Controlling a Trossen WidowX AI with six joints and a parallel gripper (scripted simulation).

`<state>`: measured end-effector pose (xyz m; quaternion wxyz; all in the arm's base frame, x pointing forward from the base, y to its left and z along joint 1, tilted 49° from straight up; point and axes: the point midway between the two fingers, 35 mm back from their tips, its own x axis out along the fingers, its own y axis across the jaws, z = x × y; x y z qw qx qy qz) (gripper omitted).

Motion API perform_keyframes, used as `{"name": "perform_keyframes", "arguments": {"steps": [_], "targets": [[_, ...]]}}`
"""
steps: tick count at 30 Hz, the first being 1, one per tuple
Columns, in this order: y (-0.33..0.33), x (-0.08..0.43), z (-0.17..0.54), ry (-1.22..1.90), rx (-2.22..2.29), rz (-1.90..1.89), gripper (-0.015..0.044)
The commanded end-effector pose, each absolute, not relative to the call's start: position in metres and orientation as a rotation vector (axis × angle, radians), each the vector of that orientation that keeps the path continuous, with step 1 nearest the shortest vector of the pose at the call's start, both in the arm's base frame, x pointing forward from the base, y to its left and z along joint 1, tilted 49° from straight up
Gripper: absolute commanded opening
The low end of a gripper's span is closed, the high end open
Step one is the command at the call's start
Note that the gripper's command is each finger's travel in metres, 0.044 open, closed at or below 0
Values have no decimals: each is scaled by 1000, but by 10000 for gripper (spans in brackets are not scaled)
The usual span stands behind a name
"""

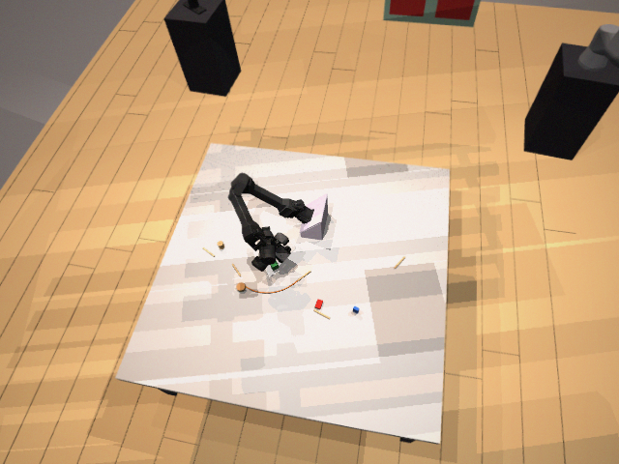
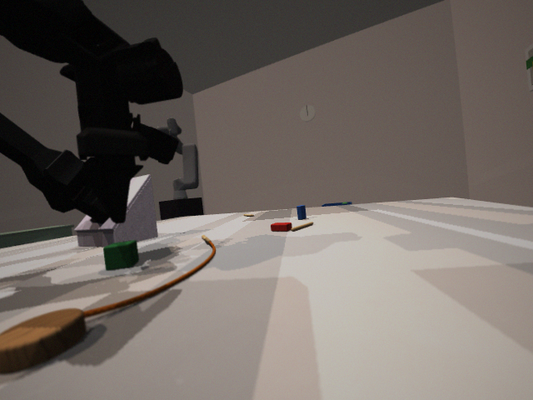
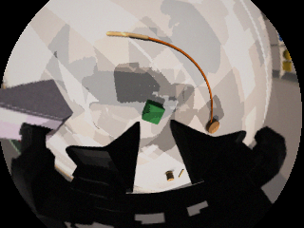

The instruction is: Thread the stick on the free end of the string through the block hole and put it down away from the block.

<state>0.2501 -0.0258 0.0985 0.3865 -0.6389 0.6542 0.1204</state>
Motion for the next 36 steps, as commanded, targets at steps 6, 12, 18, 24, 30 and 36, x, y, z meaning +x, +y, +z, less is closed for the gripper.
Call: {"name": "perform_keyframes", "arguments": {"steps": [6, 12, 18, 24, 30, 36], "targets": [[-26, 250, 98, 1666, -1626, 306, 58], [-26, 250, 98, 1666, -1626, 306, 0], [-26, 250, 98, 1666, -1626, 306, 0], [-26, 250, 98, 1665, -1627, 307, 0], [7, 271, 65, 1669, -1986, 755, 157], [52, 285, 18, 1532, -2393, 1469, 315]]}}
